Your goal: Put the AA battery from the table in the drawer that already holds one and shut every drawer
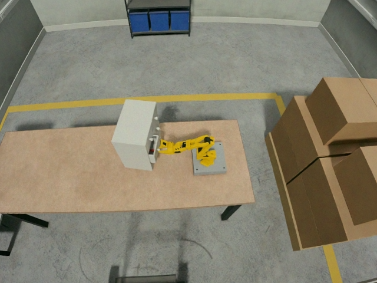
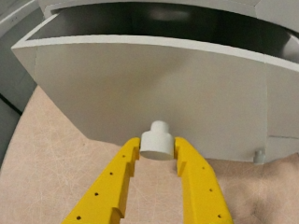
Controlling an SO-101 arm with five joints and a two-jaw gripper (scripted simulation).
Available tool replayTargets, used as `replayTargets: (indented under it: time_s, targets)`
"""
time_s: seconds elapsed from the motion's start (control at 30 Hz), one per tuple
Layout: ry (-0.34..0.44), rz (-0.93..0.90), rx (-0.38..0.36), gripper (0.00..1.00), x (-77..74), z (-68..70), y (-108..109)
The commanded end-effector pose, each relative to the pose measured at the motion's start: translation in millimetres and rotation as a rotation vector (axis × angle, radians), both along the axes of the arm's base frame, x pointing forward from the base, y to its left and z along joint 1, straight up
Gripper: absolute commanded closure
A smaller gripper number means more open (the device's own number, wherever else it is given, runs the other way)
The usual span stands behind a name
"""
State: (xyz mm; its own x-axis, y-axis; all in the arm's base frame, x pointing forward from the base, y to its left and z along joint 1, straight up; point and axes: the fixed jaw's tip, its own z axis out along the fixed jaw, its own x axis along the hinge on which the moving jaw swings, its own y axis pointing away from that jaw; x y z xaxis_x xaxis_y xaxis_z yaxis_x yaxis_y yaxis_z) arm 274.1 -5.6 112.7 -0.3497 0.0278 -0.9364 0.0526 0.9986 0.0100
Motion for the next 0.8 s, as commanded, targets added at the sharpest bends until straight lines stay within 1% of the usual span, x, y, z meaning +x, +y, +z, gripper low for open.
replayTargets:
  time_s: [0.0, 0.17, 0.57, 0.77]
  targets:
    - [-0.007, -0.004, -0.006, 1.0, 6.8, 1.1, -2.1]
    - [-0.007, -0.004, -0.006, 1.0, 6.8, 1.1, -2.1]
    - [-0.007, -0.009, -0.007, 1.0, 21.9, 1.1, -4.6]
    - [-0.007, -0.01, -0.007, 1.0, 23.0, 1.1, -4.8]
